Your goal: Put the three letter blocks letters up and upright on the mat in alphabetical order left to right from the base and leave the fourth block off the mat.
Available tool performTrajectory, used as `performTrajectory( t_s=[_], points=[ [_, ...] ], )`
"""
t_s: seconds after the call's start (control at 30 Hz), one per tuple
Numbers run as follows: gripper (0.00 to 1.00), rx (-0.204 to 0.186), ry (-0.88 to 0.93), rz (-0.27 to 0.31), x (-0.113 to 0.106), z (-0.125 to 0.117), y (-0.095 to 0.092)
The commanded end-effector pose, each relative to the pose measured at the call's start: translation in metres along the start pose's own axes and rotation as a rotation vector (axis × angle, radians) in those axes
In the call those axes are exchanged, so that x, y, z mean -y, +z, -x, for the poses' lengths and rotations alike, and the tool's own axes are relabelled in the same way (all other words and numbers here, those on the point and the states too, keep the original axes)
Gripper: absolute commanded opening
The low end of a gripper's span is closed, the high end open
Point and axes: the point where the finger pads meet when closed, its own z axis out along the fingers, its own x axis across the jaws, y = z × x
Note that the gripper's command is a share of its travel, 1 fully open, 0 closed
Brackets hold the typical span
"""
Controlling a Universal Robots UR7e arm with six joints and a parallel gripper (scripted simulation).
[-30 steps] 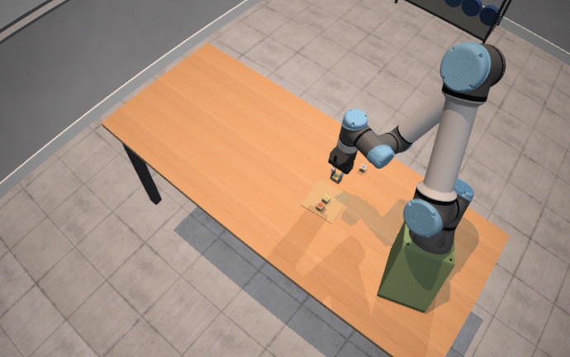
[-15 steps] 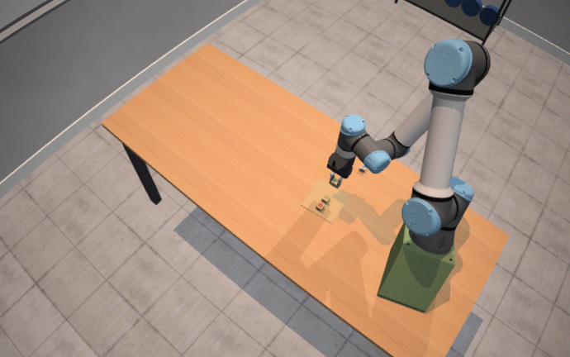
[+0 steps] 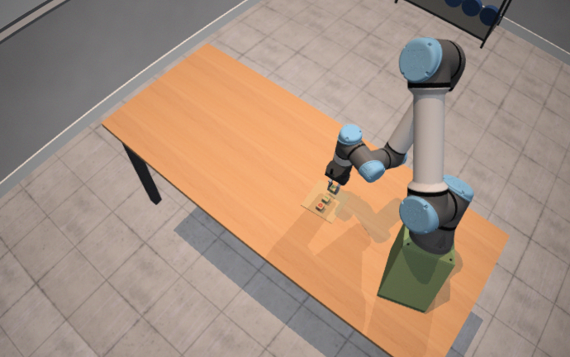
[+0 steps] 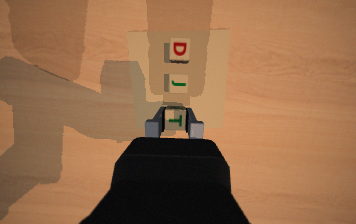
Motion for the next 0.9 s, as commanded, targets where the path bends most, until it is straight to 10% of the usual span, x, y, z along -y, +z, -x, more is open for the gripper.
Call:
performTrajectory(
  t_s=[0.0,0.87],
  points=[
    [0.49,-0.009,0.003,0.003,-0.0018,-0.0036,0.0139],
    [0.49,-0.009,0.002,0.003,-0.001,-0.0028,0.0187]
  ],
)
